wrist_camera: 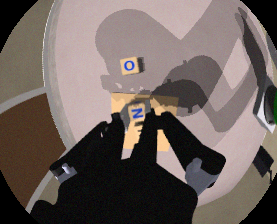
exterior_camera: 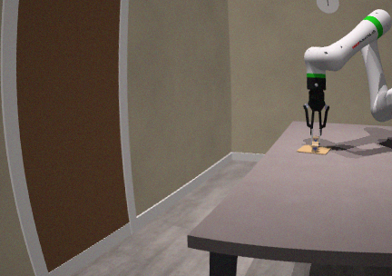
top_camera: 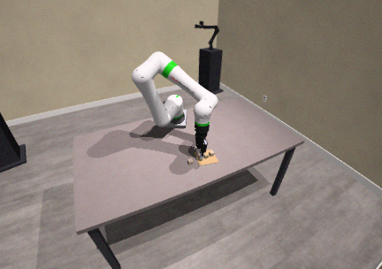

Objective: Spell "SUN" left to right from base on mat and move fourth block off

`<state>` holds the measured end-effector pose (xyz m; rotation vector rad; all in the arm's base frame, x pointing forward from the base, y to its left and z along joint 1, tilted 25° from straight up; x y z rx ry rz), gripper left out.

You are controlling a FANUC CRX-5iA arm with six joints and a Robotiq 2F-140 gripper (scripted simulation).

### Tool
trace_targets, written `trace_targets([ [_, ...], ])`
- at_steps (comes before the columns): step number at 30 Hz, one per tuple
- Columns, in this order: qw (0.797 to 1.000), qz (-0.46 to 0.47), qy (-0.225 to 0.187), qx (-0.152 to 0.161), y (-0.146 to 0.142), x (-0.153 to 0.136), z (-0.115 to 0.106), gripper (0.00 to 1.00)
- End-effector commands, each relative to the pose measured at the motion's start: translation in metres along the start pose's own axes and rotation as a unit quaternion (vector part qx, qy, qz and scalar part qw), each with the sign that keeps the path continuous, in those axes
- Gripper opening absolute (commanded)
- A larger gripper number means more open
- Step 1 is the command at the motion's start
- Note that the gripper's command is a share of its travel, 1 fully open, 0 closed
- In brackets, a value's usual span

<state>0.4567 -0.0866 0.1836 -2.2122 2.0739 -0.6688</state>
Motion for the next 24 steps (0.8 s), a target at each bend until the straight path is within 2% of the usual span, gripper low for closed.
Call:
trace_targets([
  [1,1.000,0.000,0.000,0.000,-0.0009,0.0002,0.0098,0.16],
  [24,1.000,0.000,0.000,0.000,-0.0009,0.0003,0.0137,0.16],
])
Point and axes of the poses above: the point where the finger pads meet when closed, its own z axis out along the fingers, its own y axis across the jaws, x = y × z, the point moved 1 cm from there along -z, back along the fingers, and after that the axes turned 11 degrees about -z, right-handed, at the moved point
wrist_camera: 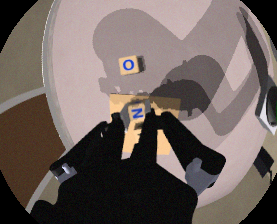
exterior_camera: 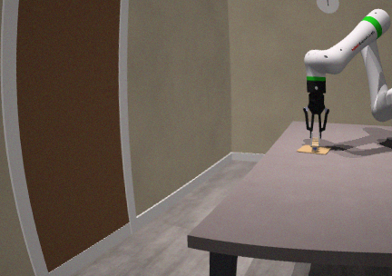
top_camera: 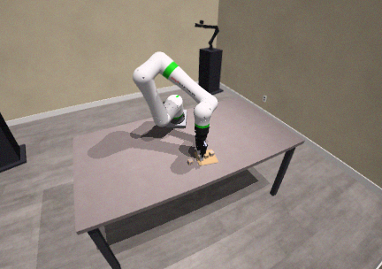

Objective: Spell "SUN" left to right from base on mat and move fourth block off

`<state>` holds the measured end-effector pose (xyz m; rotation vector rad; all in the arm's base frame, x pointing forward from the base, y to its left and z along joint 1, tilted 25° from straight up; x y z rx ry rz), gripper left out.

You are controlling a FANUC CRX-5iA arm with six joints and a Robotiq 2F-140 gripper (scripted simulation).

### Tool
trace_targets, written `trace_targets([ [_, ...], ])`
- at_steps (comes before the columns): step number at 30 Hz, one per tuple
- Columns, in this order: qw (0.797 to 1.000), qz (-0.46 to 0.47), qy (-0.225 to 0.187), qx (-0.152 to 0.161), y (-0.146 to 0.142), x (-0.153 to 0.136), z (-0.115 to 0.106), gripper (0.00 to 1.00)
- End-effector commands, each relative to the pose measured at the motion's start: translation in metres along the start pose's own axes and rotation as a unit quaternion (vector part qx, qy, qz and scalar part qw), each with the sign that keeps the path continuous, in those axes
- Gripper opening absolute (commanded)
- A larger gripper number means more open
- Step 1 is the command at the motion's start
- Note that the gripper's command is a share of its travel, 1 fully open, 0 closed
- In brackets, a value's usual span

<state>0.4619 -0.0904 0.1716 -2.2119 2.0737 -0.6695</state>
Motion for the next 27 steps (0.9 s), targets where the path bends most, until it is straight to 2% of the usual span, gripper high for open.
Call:
trace_targets([
  [1,1.000,0.000,0.000,0.000,-0.0002,0.0000,0.0000,0.16],
  [27,1.000,0.000,0.000,0.000,-0.0002,0.0000,0.0033,0.16],
])
Point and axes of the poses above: the point where the finger pads meet when closed, its own z axis out along the fingers, its own y axis across the jaws, x = y × z, the point moved 1 cm from there along -z, back along the fingers, and after that the axes turned 11 degrees about -z, right-handed, at the moved point
